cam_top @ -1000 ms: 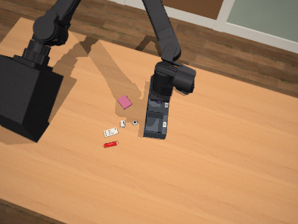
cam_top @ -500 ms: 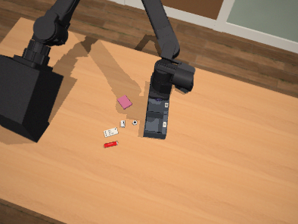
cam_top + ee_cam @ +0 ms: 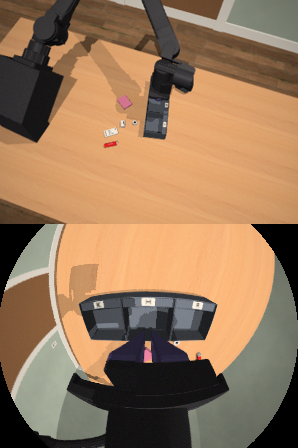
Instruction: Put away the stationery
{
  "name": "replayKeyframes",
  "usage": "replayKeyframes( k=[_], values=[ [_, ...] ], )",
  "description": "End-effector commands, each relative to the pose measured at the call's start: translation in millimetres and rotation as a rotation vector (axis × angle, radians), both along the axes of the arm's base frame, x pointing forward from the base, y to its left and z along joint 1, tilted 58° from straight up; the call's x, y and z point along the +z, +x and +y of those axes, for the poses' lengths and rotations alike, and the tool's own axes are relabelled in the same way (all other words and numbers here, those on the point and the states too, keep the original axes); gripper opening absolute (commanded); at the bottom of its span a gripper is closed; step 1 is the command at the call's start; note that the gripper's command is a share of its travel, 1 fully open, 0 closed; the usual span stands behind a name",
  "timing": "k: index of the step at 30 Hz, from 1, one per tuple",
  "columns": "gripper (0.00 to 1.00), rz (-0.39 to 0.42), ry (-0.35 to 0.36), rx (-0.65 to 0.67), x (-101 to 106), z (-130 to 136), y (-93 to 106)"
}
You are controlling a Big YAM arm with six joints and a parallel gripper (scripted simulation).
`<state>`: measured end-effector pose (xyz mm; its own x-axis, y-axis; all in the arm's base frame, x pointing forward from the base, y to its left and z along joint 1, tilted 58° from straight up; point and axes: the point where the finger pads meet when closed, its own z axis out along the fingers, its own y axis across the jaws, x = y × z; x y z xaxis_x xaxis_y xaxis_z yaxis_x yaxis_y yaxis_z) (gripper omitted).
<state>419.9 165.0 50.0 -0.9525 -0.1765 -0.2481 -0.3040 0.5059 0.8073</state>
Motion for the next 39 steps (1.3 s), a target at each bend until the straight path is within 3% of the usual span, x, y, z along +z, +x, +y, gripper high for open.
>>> replayKeyframes(
  k=[1,12,16,20,39],
  values=[
    [0.09,-0.019,0.001,-0.016,7.0,-5.9,9.6],
    [0.09,-0.015,0.001,-0.033,8.3,-14.2,17.2],
    [0.09,-0.014,0.001,-0.013,8.3,-5.4,14.3],
    [0.09,0.009,-0.001,-0.001,-8.2,10.7,1.2],
    [0.09,0.010,-0.003,-0.002,-33.0,48.8,-0.4]
  ],
)
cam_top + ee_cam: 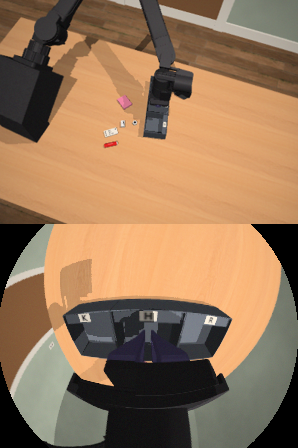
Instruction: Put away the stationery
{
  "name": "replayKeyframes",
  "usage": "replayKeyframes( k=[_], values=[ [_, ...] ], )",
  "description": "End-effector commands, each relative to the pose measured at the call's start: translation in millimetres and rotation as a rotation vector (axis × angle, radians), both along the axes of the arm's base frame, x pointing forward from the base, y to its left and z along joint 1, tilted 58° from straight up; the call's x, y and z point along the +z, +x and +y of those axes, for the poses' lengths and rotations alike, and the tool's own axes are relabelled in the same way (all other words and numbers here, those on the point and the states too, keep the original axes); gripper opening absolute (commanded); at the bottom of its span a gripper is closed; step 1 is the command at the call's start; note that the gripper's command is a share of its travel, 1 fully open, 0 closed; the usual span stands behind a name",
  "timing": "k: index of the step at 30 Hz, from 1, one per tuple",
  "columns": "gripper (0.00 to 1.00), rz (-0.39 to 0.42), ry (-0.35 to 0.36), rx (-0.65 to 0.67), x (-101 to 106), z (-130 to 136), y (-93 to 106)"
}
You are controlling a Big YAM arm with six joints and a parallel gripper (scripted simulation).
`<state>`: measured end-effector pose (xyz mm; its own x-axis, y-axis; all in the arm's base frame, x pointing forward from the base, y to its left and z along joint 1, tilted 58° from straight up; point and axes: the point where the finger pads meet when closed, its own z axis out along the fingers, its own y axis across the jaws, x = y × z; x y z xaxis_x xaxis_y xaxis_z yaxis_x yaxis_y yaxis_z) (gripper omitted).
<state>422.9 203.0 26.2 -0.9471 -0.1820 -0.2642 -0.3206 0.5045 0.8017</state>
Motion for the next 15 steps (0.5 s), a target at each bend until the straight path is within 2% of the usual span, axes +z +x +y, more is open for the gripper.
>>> replayKeyframes(
  k=[1,5,6,14,15],
  values=[
    [0.09,0.027,-0.002,-0.008,-10.7,13.0,-3.5],
    [0.09,0.026,-0.001,-0.007,-10.6,14.1,-3.5],
    [0.09,0.002,0.004,-0.021,-1.4,6.6,6.0],
    [0.09,0.002,0.004,-0.021,-1.6,6.9,5.9],
    [0.09,0.019,0.001,-0.007,-7.7,14.5,-2.7]
  ],
)
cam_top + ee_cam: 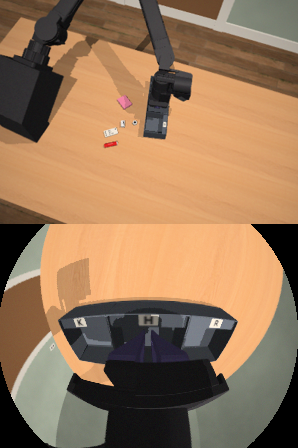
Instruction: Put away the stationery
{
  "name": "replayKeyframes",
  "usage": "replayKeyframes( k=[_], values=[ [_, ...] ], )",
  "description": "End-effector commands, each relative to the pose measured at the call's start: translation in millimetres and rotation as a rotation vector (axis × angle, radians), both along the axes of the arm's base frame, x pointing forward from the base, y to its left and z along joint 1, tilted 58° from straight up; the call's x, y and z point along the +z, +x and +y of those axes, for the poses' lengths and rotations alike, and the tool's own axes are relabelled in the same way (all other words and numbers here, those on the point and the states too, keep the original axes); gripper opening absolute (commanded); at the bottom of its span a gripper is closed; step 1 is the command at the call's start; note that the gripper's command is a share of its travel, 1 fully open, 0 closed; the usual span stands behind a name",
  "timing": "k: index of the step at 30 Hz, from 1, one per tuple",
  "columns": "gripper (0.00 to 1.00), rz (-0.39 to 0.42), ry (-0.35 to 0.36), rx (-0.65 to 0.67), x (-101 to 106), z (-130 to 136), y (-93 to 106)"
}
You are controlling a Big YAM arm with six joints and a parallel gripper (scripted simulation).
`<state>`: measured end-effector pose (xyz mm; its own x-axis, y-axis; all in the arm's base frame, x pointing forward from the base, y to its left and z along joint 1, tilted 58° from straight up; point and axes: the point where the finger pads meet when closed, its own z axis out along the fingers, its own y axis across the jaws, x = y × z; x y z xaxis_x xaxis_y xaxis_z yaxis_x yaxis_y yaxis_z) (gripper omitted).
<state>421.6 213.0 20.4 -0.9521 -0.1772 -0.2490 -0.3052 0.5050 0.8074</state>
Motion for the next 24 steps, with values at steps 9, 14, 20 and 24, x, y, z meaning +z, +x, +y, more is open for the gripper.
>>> replayKeyframes(
  k=[9,14,20,24],
  values=[
    [0.09,0.001,-0.001,-0.003,-1.8,4.8,-1.8],
    [0.09,0.000,0.000,-0.003,-1.2,4.9,-2.1],
    [0.09,-0.003,0.000,-0.003,-0.4,5.1,-2.3],
    [0.09,-0.005,0.001,-0.003,0.4,5.3,-1.2]
  ],
)
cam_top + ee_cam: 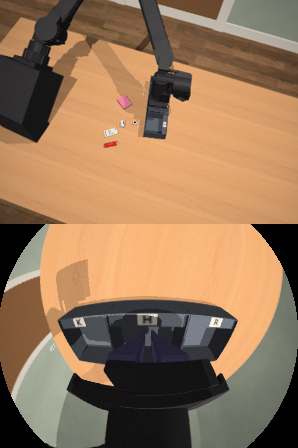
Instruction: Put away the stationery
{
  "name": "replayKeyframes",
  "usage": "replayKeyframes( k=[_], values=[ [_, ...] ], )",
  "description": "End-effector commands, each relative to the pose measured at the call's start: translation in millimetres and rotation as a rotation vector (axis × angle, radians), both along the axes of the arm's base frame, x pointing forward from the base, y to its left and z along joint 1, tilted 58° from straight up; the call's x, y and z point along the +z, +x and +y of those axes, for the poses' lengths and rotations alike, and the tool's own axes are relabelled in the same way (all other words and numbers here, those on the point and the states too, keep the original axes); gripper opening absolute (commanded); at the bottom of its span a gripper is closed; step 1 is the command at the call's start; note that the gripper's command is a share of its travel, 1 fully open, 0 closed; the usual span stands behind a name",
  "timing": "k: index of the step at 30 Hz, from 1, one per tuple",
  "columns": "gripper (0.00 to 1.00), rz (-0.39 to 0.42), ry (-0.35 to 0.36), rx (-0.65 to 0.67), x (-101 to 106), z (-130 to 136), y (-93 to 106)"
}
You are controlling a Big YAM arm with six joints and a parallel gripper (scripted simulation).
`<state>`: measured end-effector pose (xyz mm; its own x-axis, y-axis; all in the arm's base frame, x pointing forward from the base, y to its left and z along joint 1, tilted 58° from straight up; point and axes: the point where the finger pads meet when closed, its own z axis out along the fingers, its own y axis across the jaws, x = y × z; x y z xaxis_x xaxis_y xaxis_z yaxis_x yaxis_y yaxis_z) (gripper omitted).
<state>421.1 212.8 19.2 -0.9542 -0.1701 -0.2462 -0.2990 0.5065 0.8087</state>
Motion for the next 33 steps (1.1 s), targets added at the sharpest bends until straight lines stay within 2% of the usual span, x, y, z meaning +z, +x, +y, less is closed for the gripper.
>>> replayKeyframes(
  k=[1,9,12,14,16,17,22,28,33],
  values=[
    [0.09,-0.009,0.000,0.005,1.8,5.5,-0.6],
    [0.09,-0.011,0.000,0.005,3.1,5.9,0.1],
    [0.09,-0.029,0.001,-0.020,13.1,-12.7,9.2],
    [0.09,-0.035,0.003,-0.023,16.4,-16.0,12.5],
    [0.09,-0.035,0.003,-0.023,16.4,-16.0,12.5],
    [0.09,-0.013,0.001,-0.013,7.0,-12.7,9.4],
    [0.09,-0.043,0.005,-0.023,23.3,-22.3,16.0],
    [0.09,-0.030,0.004,-0.012,21.9,-24.6,12.9],
    [0.09,-0.045,0.005,-0.023,30.1,-32.7,16.3]
  ],
)
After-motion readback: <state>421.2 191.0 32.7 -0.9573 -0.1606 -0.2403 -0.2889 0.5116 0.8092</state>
